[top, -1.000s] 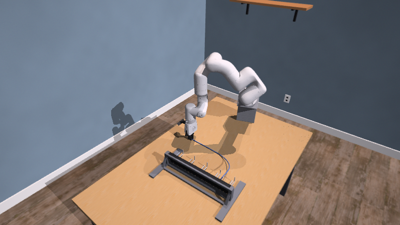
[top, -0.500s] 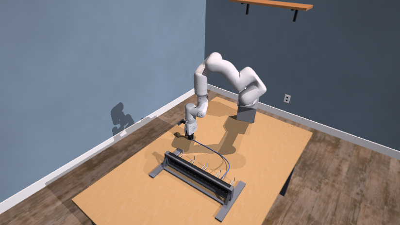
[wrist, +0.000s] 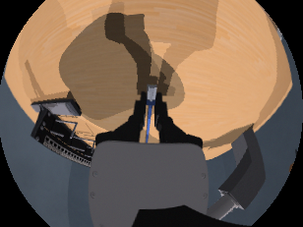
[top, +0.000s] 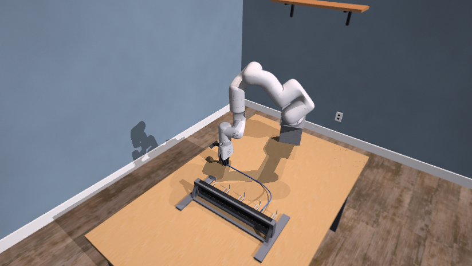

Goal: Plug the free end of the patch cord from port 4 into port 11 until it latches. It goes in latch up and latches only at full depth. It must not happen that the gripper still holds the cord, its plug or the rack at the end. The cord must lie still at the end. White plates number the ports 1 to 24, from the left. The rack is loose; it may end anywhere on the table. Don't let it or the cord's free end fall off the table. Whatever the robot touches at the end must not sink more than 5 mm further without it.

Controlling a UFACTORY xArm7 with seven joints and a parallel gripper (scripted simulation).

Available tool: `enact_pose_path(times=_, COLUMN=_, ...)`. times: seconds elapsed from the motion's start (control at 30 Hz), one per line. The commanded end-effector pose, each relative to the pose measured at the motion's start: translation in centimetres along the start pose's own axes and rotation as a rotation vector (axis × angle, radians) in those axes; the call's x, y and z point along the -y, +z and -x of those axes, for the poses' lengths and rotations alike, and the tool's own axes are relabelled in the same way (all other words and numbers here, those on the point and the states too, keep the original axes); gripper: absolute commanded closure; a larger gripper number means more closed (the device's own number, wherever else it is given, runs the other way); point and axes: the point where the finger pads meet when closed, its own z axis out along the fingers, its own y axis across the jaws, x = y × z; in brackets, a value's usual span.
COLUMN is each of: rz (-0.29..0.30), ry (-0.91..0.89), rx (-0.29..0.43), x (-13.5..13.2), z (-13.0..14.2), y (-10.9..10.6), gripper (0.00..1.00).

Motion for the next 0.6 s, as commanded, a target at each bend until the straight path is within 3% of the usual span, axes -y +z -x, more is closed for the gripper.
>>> enact_pose_path(times=0.0, rz=-0.002, ry=0.001, rx=-0.007, x=0.1, z=-0.3, y=-0.4, gripper=1.0)
enact_pose_path(times=0.57, rz=-0.002, ry=0.001, rx=-0.007, x=0.1, z=-0.3, y=-2.7, gripper=1.0)
